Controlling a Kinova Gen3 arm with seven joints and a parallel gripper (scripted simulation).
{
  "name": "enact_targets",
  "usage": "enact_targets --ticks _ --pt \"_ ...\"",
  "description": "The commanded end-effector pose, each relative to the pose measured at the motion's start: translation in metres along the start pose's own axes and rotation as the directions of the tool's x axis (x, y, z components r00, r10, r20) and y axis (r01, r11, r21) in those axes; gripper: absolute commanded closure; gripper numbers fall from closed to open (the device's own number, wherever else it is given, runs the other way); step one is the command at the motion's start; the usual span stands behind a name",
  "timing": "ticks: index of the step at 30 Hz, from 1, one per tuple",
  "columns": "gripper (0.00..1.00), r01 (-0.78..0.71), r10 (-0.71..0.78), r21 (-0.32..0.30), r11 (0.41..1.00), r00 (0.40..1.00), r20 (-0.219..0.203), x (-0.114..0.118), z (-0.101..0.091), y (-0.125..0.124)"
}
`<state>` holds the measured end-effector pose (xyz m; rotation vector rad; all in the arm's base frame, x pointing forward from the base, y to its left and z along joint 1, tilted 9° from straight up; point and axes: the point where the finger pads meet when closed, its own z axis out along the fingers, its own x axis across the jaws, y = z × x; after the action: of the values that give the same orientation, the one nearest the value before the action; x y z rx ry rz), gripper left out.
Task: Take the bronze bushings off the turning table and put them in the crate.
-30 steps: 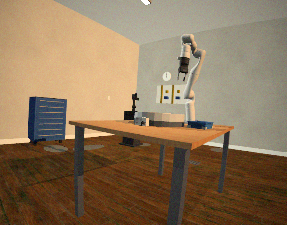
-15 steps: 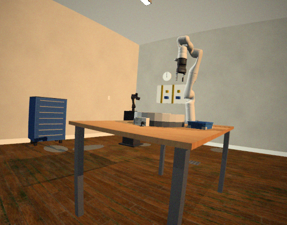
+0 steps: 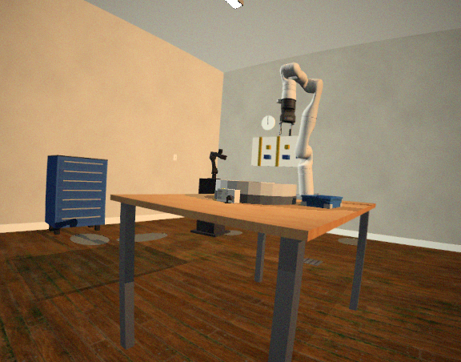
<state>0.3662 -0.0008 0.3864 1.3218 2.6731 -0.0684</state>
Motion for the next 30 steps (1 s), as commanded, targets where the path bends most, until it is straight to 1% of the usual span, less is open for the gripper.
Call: enact_targets --ticks 1,4,16,21,30 --pt "0.0 -0.002 0.002 -0.001 1.0 1.0 -0.004 -0.005 0.01 -0.015" --pt "0.0 -0.001 0.001 -0.002 1.0 1.0 -0.005 -0.015 0.026 -0.038" --pt "0.0 -0.001 0.001 -0.002 1.0 1.0 -0.005 -0.015 0.026 -0.038" --pt "0.0 -0.001 0.001 -0.003 1.0 1.0 -0.006 -0.032 0.054 -0.078" --pt "0.0 -0.001 0.001 -0.003 1.0 1.0 -0.006 -0.032 0.054 -0.078"
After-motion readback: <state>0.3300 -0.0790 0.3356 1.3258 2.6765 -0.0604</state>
